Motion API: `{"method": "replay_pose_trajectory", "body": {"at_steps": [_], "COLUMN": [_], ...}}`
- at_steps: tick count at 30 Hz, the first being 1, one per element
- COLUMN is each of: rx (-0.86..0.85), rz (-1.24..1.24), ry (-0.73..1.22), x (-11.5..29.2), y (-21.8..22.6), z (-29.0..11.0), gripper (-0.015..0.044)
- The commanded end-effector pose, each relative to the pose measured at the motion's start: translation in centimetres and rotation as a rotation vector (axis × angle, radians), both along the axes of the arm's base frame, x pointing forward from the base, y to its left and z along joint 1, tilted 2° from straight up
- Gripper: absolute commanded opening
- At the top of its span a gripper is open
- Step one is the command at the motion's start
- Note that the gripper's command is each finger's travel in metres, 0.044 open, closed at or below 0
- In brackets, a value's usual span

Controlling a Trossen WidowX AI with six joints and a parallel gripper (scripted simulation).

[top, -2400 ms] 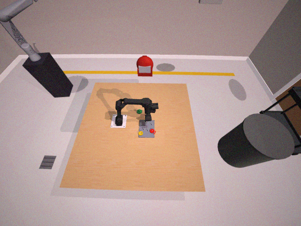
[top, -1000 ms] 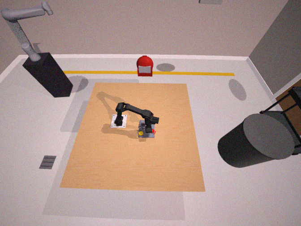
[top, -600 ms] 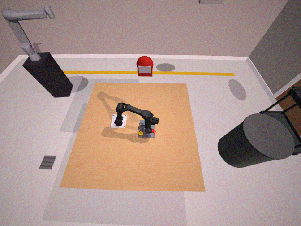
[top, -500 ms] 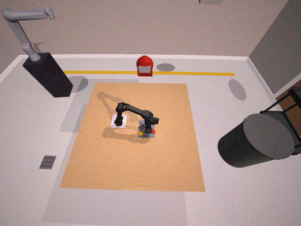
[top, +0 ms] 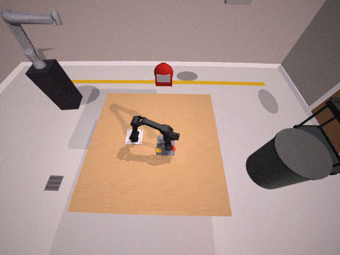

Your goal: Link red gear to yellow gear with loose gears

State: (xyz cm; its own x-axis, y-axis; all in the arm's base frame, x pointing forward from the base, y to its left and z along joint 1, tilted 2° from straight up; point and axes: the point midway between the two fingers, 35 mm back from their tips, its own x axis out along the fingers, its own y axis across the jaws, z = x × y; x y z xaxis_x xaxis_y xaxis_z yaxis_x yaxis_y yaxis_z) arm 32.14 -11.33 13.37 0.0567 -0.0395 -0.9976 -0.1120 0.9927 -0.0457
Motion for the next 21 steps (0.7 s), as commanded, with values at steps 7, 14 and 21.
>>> {"method": "replay_pose_trajectory", "body": {"at_steps": [7, 14, 21], "rx": [-0.002, 0.001, 0.011], "rz": [0.151, 0.097, -0.074], "ry": [0.011, 0.009, 0.003], "x": [-0.1, 0.0, 0.1], "y": [0.0, 0.0, 0.0], "z": [-1.7, -2.5, -3.6], "gripper": [0.0, 0.0, 0.0]}}
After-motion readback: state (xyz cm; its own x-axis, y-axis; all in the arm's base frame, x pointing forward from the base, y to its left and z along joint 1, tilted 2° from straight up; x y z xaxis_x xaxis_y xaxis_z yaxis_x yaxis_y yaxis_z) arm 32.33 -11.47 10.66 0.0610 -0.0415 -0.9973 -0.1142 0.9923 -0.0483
